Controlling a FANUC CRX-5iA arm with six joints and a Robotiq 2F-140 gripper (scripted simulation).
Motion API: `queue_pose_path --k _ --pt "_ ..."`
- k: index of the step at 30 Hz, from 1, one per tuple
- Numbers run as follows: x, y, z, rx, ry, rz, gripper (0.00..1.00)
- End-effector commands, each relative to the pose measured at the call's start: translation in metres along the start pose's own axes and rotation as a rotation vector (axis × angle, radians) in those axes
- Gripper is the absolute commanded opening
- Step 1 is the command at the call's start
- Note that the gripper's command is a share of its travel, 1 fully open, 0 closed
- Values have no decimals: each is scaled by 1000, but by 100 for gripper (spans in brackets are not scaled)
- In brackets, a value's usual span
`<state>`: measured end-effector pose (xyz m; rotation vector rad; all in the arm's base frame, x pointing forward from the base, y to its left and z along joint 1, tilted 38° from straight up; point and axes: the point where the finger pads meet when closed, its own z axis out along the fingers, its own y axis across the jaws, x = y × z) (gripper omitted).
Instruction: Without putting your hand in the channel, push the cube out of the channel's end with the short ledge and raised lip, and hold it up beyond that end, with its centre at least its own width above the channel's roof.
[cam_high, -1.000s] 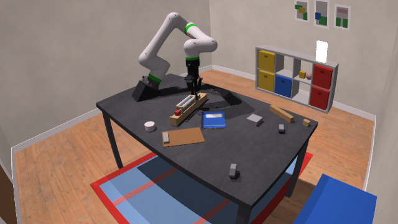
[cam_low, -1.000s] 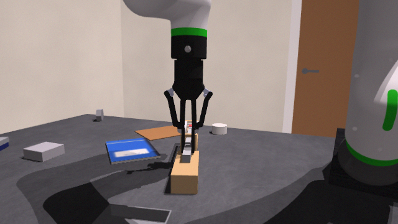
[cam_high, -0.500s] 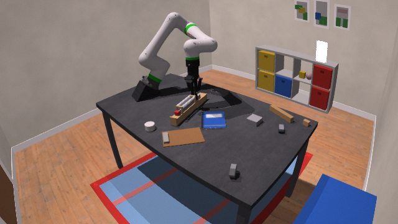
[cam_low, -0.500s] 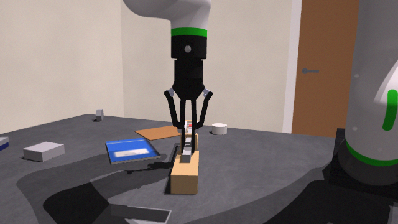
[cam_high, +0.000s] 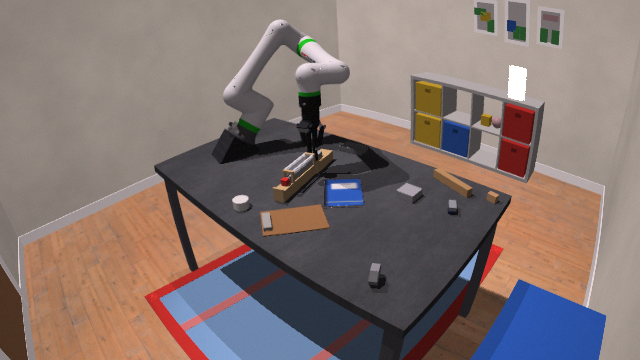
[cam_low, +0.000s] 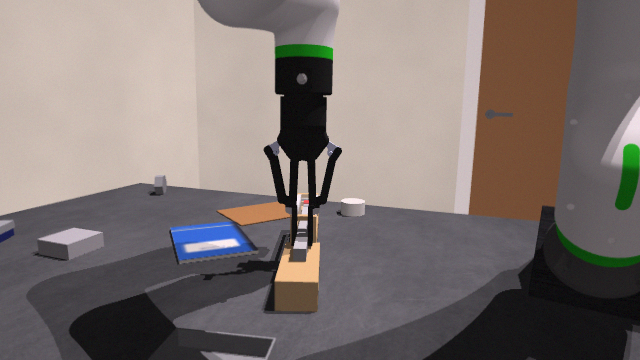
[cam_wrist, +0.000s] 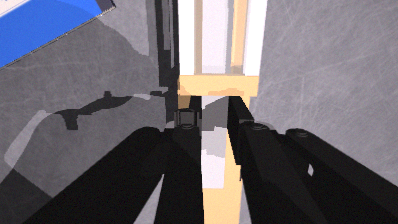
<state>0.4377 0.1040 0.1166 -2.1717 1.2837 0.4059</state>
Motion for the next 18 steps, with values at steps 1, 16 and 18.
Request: queue_pose_path --k 1,16,18 --pt "0 0 -1 1 1 0 10" --pt "0 0 -1 1 1 0 30" --pt "0 0 -1 1 1 0 30"
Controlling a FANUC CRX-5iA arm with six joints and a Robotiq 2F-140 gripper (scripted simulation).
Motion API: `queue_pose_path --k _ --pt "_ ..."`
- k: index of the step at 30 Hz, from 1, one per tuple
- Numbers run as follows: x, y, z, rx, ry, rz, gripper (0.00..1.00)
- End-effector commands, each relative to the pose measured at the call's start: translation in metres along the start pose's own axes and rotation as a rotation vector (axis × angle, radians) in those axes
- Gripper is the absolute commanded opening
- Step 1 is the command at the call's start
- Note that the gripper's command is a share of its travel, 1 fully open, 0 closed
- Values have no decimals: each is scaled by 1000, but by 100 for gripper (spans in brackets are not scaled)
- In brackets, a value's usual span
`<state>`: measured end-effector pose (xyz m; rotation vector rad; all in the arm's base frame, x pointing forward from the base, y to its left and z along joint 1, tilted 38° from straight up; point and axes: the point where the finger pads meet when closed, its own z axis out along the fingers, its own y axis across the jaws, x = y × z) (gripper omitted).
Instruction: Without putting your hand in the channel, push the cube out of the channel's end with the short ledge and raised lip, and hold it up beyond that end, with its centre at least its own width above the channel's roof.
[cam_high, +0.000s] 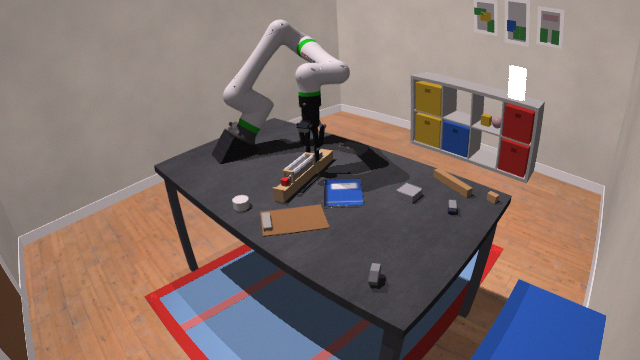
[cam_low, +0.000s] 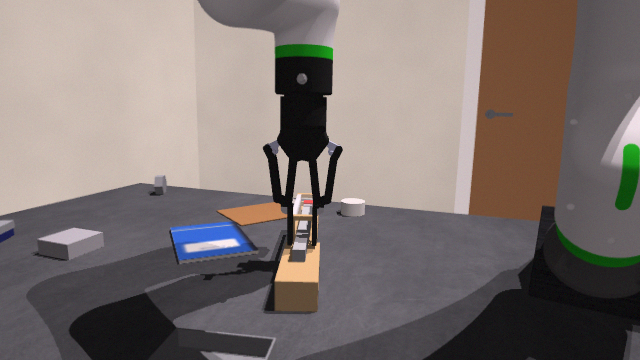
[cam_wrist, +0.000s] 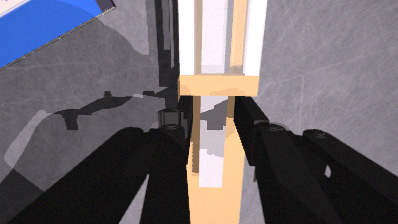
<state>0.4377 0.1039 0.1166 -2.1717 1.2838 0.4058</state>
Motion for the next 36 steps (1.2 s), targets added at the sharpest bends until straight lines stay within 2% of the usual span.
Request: queue_pose_path --k 1,21,23,29,36 --pt "0 0 -1 1 1 0 30" --pt "0 0 -1 1 1 0 30" --pt "0 0 -10 1 1 0 30" --pt "0 0 -65 1 1 0 30" --pt "0 0 -68 1 1 0 30"
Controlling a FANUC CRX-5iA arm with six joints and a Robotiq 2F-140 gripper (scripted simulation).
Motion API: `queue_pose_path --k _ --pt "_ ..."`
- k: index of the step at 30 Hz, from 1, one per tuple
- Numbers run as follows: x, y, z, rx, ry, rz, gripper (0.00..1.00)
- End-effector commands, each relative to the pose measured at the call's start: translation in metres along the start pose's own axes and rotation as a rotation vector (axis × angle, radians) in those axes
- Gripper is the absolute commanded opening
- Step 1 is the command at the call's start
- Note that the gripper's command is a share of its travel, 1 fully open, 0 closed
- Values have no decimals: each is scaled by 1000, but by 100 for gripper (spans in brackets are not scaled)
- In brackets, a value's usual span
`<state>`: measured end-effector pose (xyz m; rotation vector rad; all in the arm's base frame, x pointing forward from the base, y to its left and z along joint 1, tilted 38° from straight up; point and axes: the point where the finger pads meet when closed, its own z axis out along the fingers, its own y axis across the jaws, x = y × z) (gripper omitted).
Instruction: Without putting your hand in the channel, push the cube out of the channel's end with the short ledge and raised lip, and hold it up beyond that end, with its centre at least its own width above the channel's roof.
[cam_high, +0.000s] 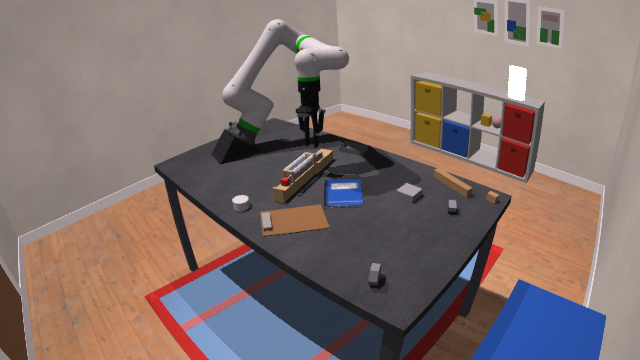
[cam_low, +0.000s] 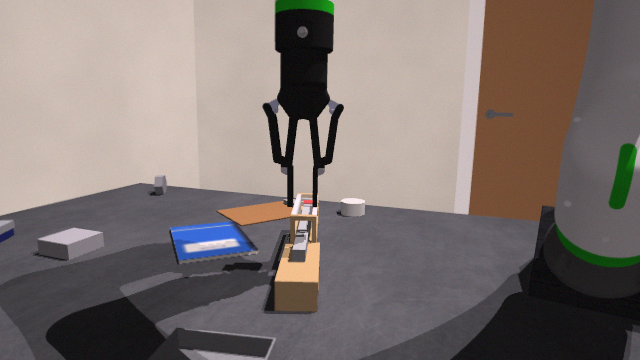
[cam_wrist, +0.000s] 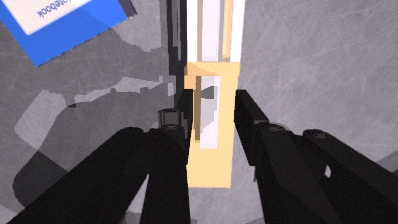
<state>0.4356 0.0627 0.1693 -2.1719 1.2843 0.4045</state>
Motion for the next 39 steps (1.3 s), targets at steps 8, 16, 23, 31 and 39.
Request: queue_pose_path --k 8,16,23,31,39 --pt "0 0 -2 1 0 0 30" --pt "0 0 -2 1 0 0 30" --pt "0 0 -2 1 0 0 30" --pt "-1 0 -2 1 0 0 10" --pt "-90 0 -2 1 0 0 10"
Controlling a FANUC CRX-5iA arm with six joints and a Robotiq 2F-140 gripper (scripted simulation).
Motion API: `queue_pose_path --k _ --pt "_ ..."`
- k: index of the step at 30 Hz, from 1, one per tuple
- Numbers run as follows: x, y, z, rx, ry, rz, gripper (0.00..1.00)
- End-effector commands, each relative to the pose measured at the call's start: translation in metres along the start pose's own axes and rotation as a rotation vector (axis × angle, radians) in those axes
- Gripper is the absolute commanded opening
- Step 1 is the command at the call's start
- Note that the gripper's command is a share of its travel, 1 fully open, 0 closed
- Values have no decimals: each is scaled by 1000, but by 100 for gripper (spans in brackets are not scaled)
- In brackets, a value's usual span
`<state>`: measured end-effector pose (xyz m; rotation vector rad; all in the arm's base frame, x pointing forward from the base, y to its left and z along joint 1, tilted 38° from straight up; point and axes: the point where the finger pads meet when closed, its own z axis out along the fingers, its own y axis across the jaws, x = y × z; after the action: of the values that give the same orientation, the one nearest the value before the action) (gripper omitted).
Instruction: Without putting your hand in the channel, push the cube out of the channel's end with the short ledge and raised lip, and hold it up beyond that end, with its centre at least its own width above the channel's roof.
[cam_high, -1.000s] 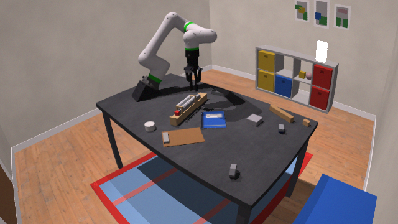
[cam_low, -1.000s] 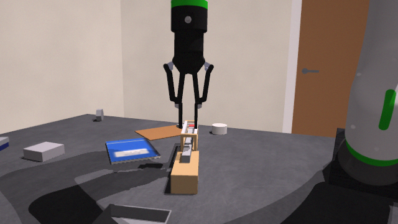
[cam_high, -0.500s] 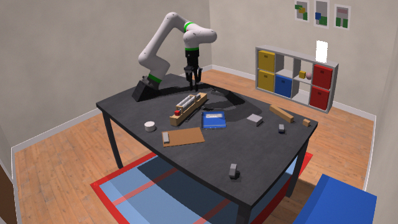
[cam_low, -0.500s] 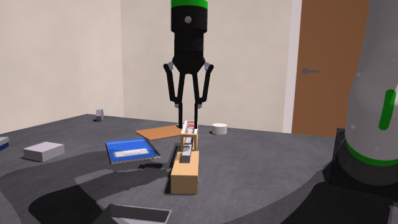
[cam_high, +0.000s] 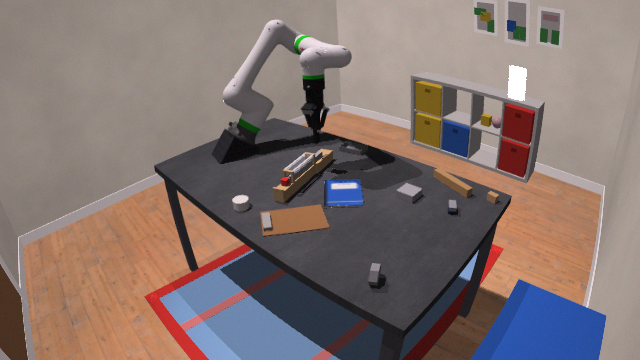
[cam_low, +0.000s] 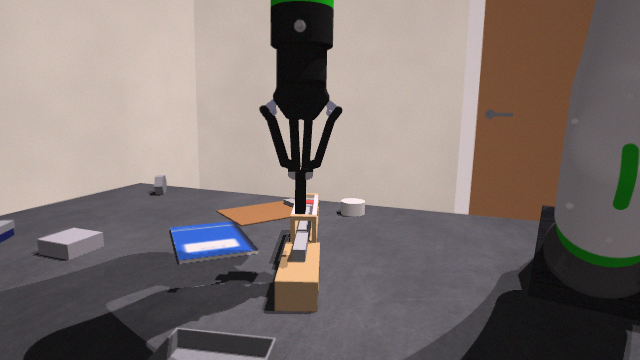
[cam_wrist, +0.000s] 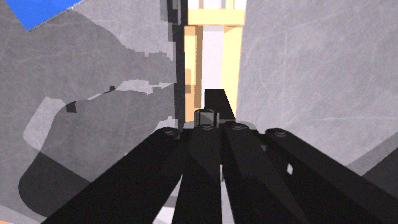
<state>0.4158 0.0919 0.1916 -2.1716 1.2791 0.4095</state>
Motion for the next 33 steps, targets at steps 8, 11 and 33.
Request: queue_pose_path --k 8,11,33 --pt "-50 1 28 2 5 2 10" --pt "-50 1 34 2 5 2 10" --pt "-49 1 68 2 5 2 10"
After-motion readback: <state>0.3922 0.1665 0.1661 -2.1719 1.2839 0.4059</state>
